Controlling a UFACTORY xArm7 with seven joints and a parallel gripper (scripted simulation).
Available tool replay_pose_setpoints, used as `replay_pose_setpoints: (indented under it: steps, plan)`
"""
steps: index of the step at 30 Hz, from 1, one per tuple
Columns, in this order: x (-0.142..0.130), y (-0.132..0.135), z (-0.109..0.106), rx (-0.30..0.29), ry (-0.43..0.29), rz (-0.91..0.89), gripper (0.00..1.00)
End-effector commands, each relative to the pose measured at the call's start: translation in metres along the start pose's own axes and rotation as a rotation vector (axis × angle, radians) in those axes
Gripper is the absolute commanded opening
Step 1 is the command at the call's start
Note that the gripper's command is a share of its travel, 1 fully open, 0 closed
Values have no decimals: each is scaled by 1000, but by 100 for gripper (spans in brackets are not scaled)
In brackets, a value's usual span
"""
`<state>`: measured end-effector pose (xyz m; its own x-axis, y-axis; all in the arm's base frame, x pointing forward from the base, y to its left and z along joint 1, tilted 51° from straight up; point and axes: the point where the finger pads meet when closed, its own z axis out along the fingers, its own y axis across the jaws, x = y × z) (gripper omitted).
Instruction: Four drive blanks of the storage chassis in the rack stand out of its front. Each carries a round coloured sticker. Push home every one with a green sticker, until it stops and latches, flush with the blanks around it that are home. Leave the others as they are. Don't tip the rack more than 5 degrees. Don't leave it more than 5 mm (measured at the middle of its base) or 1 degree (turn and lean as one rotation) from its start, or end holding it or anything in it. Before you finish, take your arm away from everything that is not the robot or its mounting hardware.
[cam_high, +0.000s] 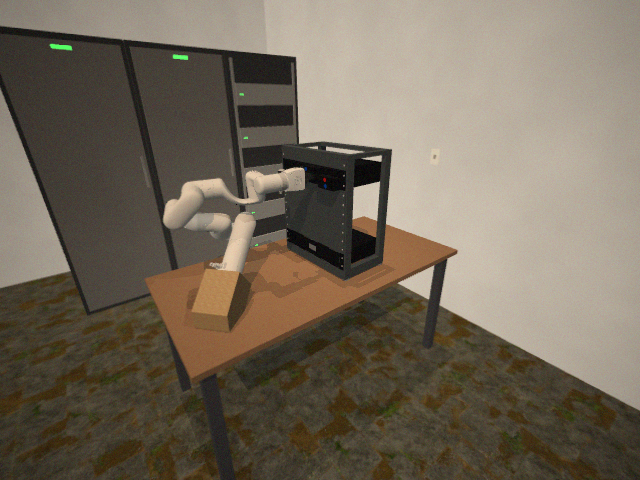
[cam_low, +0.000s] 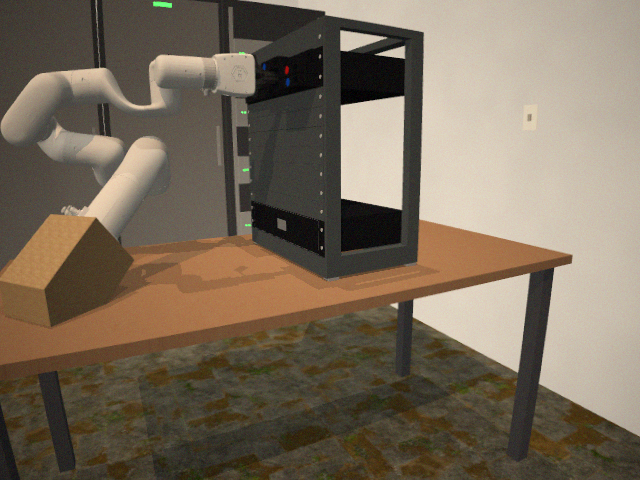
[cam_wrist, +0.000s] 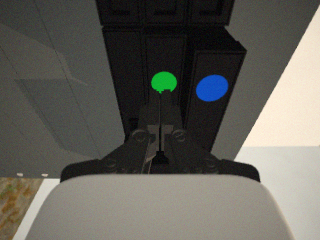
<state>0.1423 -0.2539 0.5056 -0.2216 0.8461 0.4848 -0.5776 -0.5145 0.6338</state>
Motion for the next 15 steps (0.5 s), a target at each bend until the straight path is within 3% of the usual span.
replay_pose_setpoints:
  steps: [1, 15]
  plan:
    - [0, 2, 2, -3, -1, -2, 0]
    - [0, 2, 3, -3, -1, -2, 0]
